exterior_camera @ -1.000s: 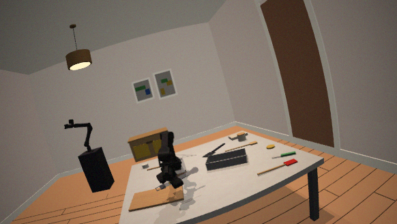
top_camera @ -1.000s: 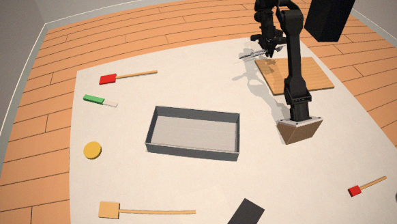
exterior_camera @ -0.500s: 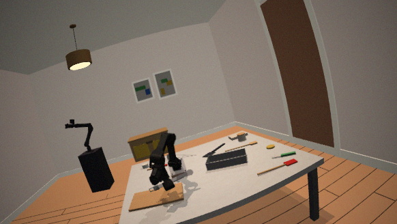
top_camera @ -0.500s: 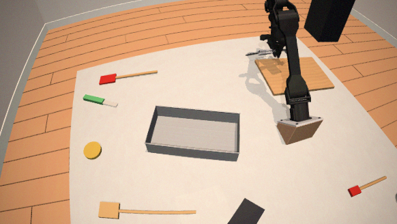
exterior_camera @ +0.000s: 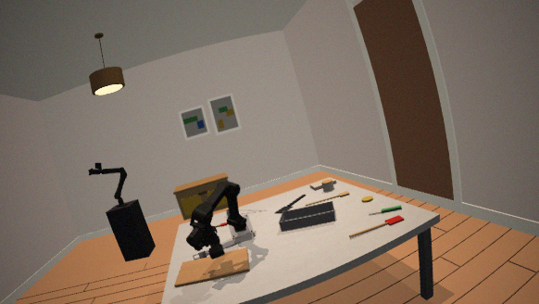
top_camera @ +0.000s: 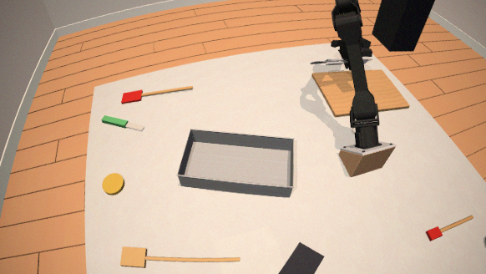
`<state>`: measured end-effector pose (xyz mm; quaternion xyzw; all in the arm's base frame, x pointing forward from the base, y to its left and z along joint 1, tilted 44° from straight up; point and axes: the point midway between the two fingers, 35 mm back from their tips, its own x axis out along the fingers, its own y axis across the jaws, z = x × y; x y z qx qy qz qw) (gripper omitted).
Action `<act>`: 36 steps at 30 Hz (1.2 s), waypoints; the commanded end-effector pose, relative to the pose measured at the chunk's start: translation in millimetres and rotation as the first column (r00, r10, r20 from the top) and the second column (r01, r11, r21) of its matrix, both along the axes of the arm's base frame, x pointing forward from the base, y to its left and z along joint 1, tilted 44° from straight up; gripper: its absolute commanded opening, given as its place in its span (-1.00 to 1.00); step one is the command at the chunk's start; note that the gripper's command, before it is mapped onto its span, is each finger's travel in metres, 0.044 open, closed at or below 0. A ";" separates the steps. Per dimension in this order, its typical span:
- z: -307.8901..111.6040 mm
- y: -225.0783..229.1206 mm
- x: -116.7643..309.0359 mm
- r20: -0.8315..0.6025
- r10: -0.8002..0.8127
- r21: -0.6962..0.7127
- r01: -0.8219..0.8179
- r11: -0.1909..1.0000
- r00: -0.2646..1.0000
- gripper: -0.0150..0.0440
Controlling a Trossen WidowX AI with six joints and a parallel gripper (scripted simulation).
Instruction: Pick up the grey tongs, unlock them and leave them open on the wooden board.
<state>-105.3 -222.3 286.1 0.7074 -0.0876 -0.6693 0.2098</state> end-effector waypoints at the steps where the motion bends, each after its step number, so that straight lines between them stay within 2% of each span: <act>1: 0.3 2.9 -11.4 0.020 -0.017 -0.023 0.018 1.000 1.000 -1.00; 36: 6.4 62.0 -114.6 0.111 -0.227 -0.269 0.250 0.930 0.967 -1.00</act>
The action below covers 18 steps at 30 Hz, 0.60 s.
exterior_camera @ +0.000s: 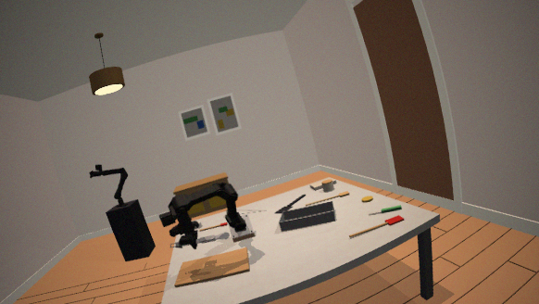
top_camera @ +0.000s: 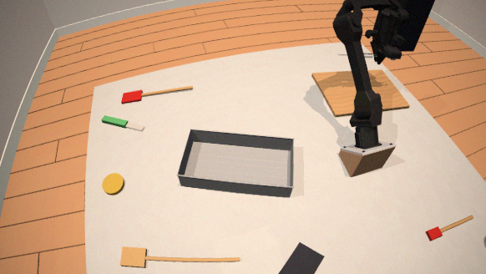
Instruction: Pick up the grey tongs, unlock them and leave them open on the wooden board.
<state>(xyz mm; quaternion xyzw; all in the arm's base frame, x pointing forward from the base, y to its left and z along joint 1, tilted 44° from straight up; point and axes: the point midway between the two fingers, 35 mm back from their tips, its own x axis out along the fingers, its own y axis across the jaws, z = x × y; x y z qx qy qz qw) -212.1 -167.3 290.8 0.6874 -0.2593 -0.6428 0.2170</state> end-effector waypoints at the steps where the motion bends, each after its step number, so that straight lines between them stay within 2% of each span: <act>1: 2.1 9.6 -10.5 -0.005 -0.027 -0.038 0.027 0.999 1.000 -1.00; 9: 5.1 29.6 -29.1 -0.015 -0.087 -0.102 0.085 0.991 0.996 -1.00; 18: 3.2 29.8 -27.9 -0.034 -0.089 -0.083 0.086 0.993 0.995 -1.00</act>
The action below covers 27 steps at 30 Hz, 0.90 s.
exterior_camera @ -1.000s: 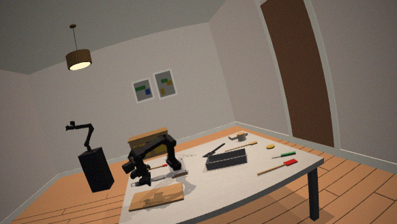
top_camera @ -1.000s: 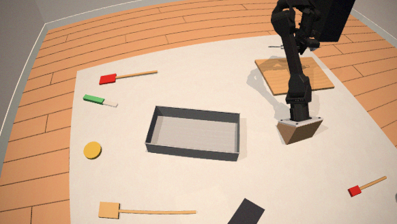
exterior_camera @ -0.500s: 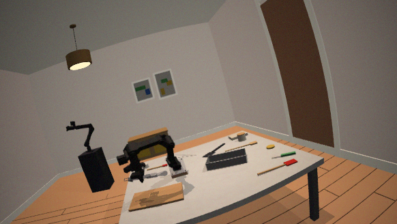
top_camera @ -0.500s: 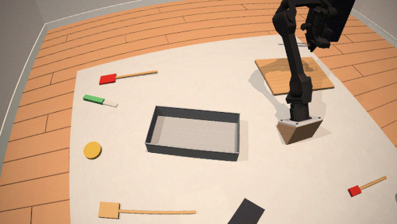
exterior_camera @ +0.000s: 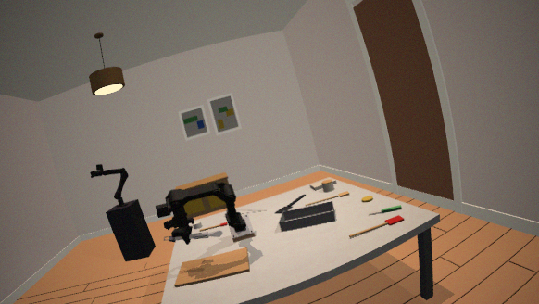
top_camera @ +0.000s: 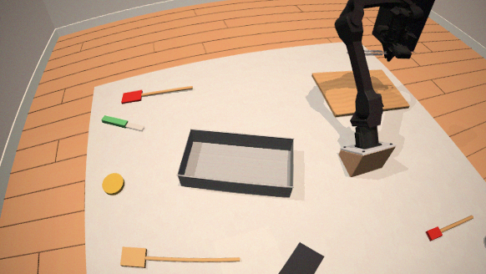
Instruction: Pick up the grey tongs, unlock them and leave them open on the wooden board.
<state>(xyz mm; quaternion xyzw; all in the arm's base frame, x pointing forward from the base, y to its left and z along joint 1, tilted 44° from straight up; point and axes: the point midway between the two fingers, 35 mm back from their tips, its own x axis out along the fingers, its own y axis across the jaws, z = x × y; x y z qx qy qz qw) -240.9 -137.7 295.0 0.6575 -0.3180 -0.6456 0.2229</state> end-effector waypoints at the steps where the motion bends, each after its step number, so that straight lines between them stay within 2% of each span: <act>1: -2.2 0.0 1.9 -0.029 0.000 0.028 0.000 1.000 1.000 -1.00; 15: -14.5 1.2 11.4 -0.310 -0.059 0.226 0.134 0.965 0.949 -1.00; 27: -4.5 6.6 13.0 -0.562 -0.185 0.195 0.346 0.918 0.806 -1.00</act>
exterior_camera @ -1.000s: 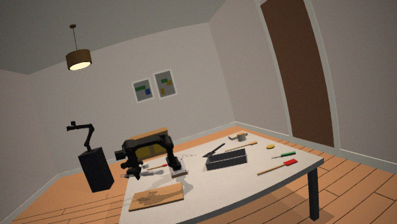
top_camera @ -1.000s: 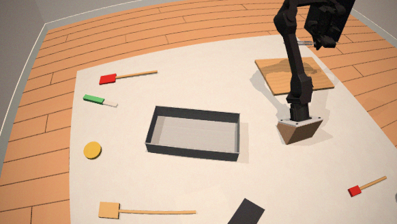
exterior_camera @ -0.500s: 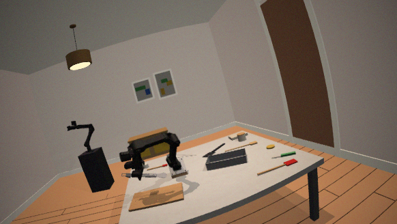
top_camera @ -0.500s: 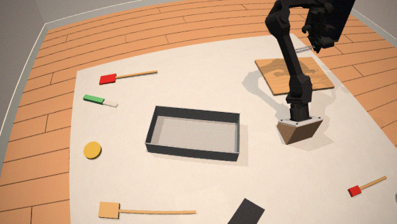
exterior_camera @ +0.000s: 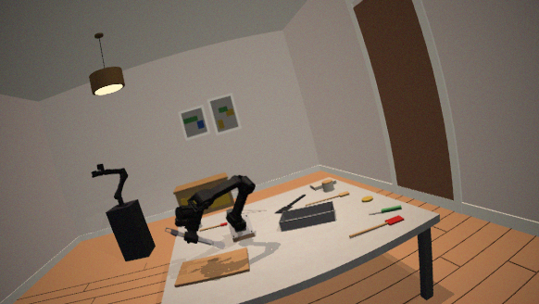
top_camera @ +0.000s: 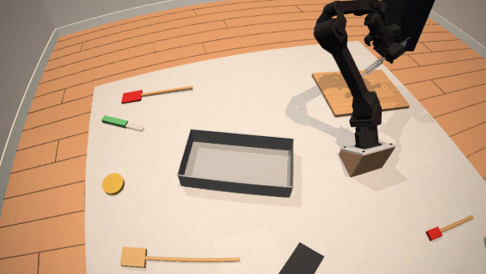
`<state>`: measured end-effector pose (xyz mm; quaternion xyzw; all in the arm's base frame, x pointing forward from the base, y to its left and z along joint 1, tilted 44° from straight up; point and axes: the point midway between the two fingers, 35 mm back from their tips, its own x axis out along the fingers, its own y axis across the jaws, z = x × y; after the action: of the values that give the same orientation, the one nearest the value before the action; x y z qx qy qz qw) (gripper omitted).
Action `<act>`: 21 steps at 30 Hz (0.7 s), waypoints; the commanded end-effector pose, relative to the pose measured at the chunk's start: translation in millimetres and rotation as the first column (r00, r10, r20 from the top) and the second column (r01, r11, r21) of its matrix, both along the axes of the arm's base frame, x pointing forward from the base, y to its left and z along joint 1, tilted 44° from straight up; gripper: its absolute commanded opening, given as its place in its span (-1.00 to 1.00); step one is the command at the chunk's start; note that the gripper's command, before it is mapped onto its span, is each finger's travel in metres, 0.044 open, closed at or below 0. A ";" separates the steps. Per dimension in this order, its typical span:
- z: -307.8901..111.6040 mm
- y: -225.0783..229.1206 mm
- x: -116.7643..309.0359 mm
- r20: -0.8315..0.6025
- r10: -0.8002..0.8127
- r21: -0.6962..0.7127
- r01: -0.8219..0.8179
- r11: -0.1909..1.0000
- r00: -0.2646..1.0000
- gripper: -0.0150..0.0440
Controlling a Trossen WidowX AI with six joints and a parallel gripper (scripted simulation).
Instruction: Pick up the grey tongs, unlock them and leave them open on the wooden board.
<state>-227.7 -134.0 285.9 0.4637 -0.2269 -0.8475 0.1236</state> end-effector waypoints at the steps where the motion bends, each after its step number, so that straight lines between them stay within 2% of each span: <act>1: 6.2 3.6 0.0 -0.097 -0.068 -0.011 0.067 0.998 0.993 -1.00; 13: 30.0 16.3 7.2 -0.336 -0.280 -0.172 0.234 0.957 0.899 -1.00; 21: 43.3 27.6 14.9 -0.405 -0.415 -0.323 0.298 0.898 0.815 -1.00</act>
<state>-214.6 -111.5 324.3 0.2046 -0.3538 -0.9096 0.0749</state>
